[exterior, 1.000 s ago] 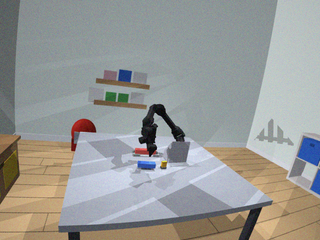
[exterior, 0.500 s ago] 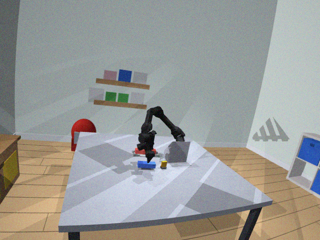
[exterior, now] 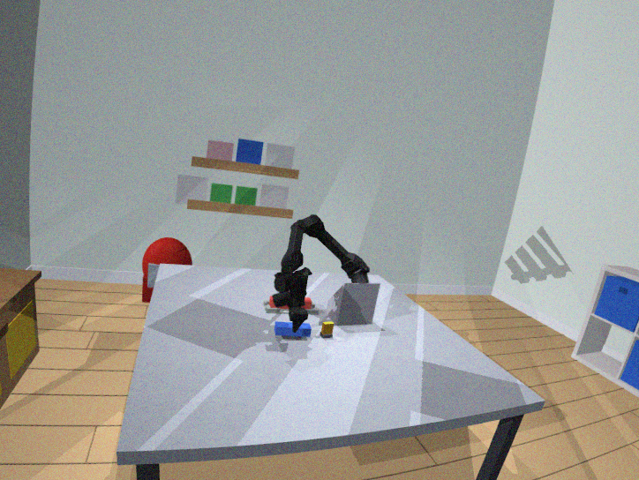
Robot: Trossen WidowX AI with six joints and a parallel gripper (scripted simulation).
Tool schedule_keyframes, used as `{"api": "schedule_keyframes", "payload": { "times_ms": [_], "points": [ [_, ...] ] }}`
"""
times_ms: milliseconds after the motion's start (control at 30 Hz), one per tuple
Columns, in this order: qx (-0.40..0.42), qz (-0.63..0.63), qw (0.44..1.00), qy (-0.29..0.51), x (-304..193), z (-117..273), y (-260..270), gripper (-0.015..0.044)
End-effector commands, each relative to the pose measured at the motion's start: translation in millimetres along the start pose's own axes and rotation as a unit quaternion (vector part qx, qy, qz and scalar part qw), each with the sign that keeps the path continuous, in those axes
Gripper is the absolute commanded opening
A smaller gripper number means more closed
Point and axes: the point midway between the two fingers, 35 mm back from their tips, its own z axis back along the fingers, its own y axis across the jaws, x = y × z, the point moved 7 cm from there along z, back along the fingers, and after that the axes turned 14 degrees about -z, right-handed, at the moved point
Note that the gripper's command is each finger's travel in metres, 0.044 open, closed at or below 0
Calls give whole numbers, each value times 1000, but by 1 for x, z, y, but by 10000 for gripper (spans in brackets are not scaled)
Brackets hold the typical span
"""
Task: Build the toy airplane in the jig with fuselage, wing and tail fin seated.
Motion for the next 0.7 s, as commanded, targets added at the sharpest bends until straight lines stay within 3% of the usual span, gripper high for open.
{"api": "schedule_keyframes", "payload": {
  "times_ms": [0, 367, 667],
  "points": [
    [-2, 4, 1000, -1, -2, -6, 0, 440],
    [-3, 4, 1000, -2, -2, -22, -1, 440],
    [-3, 4, 1000, -2, -2, -22, -1, 204]
  ]
}}
